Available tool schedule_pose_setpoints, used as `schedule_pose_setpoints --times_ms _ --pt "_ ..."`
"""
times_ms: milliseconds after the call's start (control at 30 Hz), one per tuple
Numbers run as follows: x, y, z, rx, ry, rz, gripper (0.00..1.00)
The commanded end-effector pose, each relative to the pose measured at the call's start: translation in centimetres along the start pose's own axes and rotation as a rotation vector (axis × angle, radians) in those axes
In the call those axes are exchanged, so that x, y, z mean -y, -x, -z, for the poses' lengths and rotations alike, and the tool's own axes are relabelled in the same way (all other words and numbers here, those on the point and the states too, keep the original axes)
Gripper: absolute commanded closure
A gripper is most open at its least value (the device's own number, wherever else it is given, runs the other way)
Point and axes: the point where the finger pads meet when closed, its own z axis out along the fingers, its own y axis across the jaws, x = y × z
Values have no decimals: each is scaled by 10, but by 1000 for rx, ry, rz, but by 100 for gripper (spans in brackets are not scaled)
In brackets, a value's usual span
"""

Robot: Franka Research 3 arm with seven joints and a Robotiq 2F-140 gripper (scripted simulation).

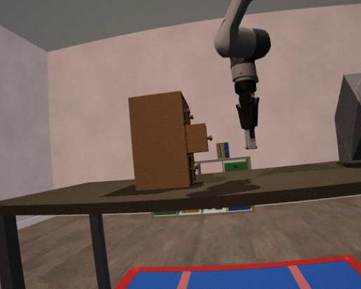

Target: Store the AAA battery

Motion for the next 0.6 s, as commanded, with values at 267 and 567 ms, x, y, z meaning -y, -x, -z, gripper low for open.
schedule_pose_setpoints --times_ms 267,567 --pt "9 4 -1 -23 3 -305 97" --pt "13 5 -1 -25 0 -370 97"
